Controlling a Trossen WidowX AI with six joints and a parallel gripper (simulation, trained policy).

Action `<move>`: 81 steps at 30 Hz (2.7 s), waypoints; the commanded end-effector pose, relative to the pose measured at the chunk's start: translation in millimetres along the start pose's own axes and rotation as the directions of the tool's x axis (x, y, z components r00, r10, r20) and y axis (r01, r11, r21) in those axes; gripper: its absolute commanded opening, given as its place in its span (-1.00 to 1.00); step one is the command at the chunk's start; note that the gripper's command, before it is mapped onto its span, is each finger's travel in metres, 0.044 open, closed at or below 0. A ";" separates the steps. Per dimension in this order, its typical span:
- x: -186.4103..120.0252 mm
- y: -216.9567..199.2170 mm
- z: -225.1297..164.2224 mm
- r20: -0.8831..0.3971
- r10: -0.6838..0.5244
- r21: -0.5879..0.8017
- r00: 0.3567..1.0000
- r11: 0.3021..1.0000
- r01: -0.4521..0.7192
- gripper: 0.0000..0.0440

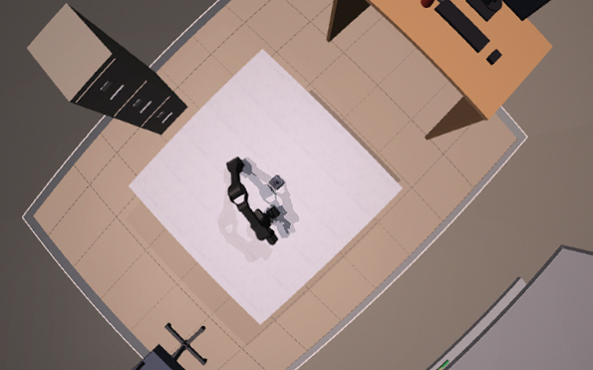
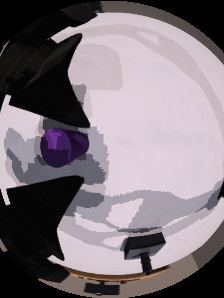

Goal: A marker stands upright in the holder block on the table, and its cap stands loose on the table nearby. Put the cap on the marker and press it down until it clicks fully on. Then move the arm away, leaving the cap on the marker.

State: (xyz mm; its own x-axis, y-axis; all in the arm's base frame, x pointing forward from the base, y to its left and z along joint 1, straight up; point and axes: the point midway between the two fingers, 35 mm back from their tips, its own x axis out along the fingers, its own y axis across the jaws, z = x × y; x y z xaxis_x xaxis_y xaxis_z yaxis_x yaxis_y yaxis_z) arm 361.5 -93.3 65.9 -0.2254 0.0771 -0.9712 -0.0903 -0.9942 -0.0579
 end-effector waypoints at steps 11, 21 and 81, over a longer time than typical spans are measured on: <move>-27.3 -9.6 9.6 -0.045 0.052 -0.086 0.998 0.995 -0.056 -0.74; -58.2 -44.9 22.7 -0.088 0.062 -0.156 0.994 0.985 -0.075 -0.77; -62.8 -179.1 137.3 -0.082 0.088 -0.409 0.993 0.906 -0.114 -1.00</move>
State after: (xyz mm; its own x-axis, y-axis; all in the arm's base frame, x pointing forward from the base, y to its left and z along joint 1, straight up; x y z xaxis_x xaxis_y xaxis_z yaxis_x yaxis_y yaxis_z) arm 261.8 88.8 167.4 -0.1626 -0.0254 -0.9864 0.3356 -0.9415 -0.0311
